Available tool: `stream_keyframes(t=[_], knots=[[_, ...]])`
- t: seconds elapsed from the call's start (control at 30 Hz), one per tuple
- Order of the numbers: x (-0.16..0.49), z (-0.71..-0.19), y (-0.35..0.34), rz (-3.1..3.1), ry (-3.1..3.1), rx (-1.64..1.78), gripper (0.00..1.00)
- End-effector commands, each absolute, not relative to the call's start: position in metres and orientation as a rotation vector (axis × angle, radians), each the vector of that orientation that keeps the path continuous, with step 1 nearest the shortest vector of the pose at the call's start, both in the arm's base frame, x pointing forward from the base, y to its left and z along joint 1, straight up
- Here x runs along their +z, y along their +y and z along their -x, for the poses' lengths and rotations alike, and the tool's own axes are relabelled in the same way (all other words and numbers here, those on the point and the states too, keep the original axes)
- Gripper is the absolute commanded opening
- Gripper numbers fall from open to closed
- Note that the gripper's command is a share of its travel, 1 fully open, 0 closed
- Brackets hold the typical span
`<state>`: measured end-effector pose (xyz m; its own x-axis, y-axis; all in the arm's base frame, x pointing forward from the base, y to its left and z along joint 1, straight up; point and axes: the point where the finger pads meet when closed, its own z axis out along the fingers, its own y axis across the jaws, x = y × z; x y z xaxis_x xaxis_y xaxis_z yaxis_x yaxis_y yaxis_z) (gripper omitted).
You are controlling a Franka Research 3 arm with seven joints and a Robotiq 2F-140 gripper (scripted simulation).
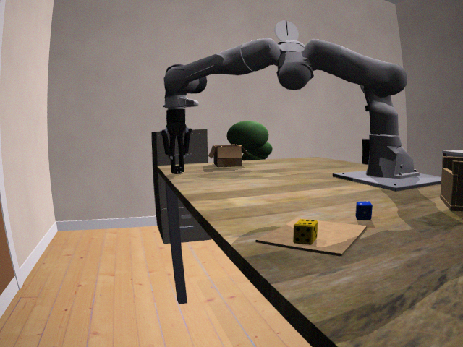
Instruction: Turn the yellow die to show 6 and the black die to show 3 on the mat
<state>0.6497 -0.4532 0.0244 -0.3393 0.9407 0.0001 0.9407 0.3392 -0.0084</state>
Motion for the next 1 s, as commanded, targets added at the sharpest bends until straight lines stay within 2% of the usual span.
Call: stream_keyframes(t=[0.0, 0.33, 0.67, 0.97], knots=[[0.023, -0.65, -0.452, 1.799, -2.57, 0.006, 0.24], [0.028, -0.65, -0.452, 1.799, -2.57, 0.006, 0.24], [0.103, -0.651, -0.452, 1.799, -2.57, 0.006, 0.24], [0.122, -0.651, -0.452, 1.799, -2.57, 0.006, 0.24]])
